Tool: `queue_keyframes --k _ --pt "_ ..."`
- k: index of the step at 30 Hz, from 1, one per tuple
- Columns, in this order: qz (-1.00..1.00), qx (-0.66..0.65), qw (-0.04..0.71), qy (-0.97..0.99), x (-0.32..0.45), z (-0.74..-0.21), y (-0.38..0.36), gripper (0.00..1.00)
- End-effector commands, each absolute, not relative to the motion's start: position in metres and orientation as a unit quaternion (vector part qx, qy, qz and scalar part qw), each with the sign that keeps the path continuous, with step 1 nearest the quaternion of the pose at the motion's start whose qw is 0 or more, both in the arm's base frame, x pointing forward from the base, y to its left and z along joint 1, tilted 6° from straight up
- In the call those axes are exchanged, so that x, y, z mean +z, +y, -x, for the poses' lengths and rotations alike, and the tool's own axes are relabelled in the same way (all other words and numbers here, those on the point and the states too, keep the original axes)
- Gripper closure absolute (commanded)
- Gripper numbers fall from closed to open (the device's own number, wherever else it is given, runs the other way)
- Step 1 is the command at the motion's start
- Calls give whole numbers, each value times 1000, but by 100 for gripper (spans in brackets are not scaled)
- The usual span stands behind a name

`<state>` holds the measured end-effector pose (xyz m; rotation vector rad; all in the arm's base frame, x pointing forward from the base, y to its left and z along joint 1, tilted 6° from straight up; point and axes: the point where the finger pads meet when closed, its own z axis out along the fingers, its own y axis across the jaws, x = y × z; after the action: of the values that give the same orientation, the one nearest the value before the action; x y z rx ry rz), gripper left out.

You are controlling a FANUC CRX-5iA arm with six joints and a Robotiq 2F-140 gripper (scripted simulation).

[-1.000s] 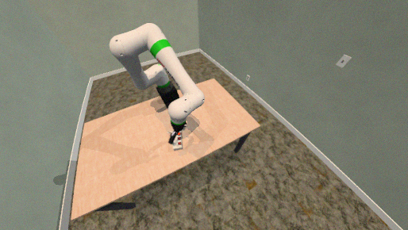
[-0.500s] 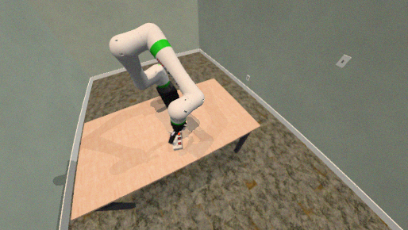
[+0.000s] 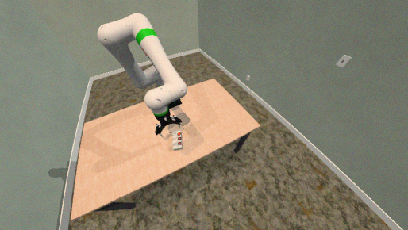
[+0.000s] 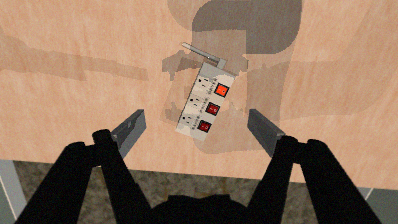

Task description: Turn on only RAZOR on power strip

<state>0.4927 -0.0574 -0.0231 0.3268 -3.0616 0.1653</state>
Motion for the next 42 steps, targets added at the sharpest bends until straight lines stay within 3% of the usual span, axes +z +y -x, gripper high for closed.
queue_keyframes --k 1,24,42 --pt "-51 51 -6 -997 -13 -484 -64 0" --pt "-71 51 -5 -996 -14 -485 -64 0" --pt "-432 58 14 -900 -32 -510 -54 0"
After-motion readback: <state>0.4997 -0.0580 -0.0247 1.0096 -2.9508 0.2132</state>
